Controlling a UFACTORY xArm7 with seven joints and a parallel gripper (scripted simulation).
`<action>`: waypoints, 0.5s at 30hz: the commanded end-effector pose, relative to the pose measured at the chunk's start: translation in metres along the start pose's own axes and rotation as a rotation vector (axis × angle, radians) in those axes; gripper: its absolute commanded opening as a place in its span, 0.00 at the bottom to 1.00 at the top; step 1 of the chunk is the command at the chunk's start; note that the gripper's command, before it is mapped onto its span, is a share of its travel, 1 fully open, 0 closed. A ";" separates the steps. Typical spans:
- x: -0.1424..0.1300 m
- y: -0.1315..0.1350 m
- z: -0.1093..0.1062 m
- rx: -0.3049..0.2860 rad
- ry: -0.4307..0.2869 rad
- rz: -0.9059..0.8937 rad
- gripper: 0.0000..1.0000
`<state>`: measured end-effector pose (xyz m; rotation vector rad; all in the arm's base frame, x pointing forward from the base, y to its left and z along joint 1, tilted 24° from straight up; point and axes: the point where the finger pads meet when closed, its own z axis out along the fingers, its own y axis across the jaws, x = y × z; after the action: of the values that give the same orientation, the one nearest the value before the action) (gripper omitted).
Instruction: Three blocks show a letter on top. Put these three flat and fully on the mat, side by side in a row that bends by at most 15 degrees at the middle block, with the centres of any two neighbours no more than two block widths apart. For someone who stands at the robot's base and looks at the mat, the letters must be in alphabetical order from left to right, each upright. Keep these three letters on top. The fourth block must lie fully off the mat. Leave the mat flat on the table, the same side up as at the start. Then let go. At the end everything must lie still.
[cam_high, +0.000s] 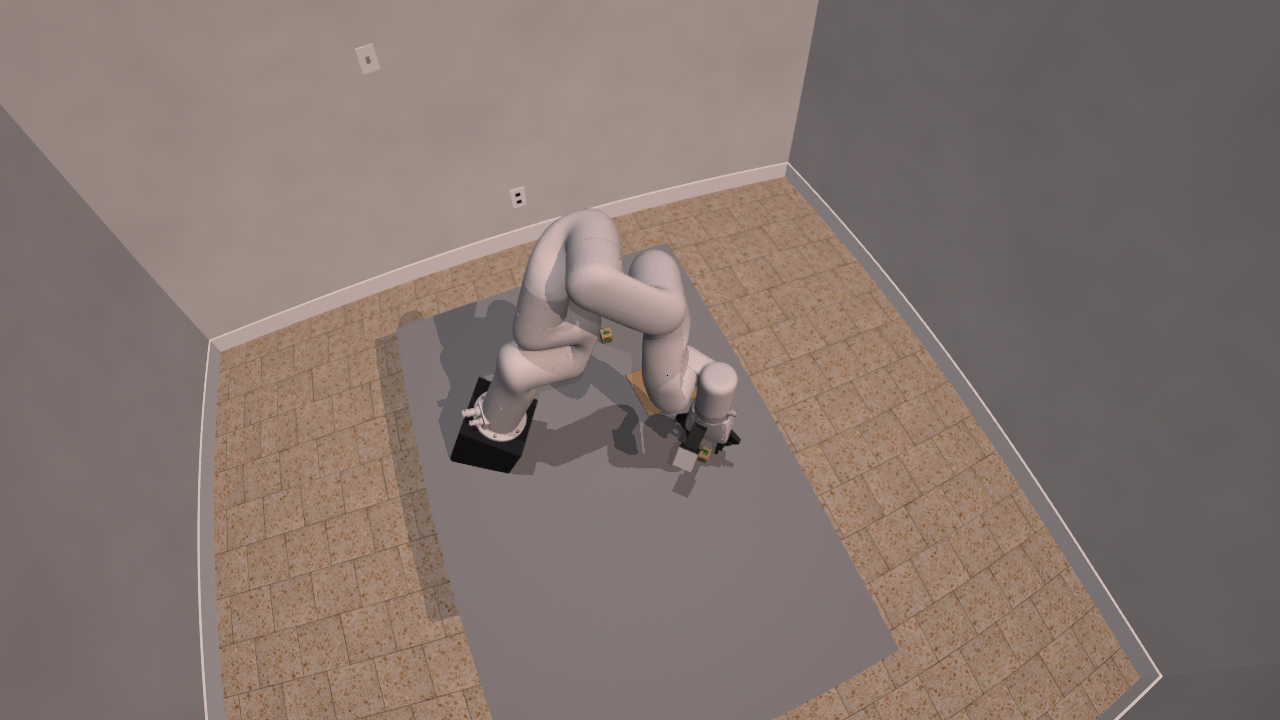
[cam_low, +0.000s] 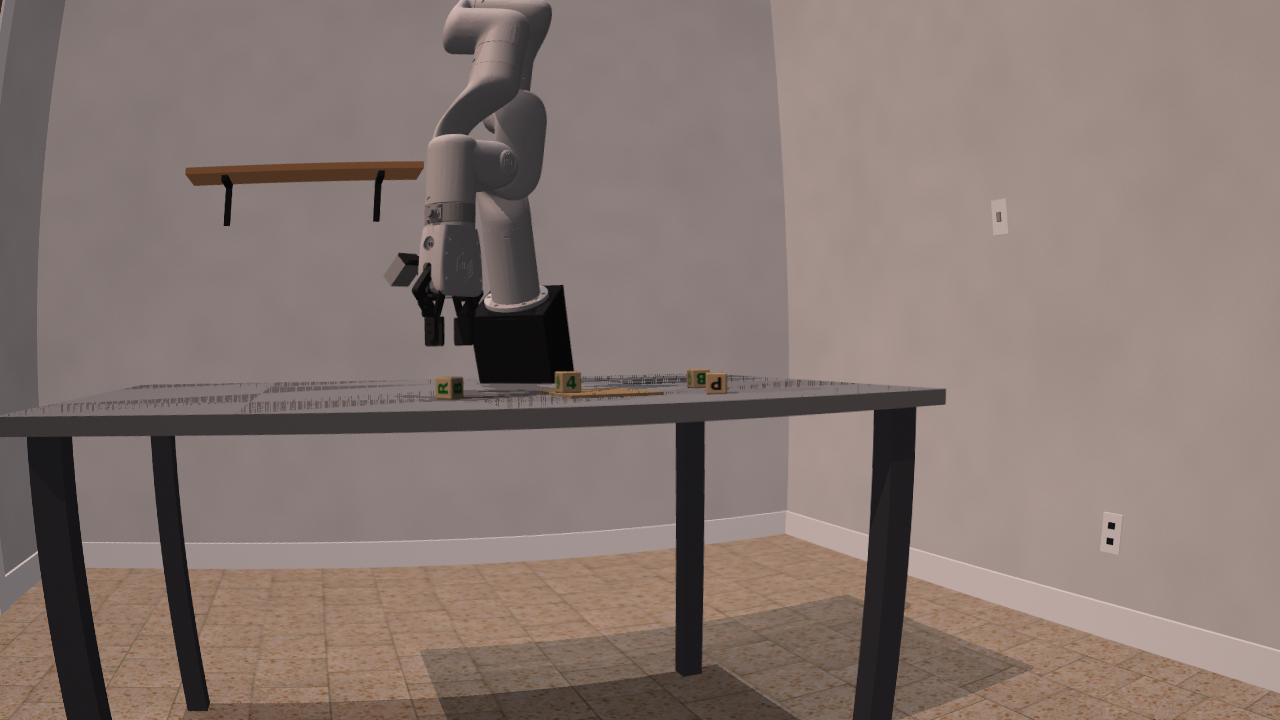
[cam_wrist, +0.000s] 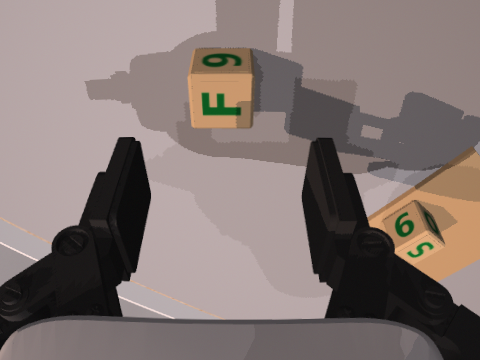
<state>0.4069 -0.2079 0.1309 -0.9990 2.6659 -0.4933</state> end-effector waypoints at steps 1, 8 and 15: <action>0.000 -0.002 0.008 0.003 0.009 0.000 0.69; 0.000 -0.002 0.018 0.003 0.009 0.000 0.69; 0.000 -0.003 0.024 0.003 0.009 0.000 0.69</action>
<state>0.4140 -0.2122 0.1144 -1.0011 2.6479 -0.4815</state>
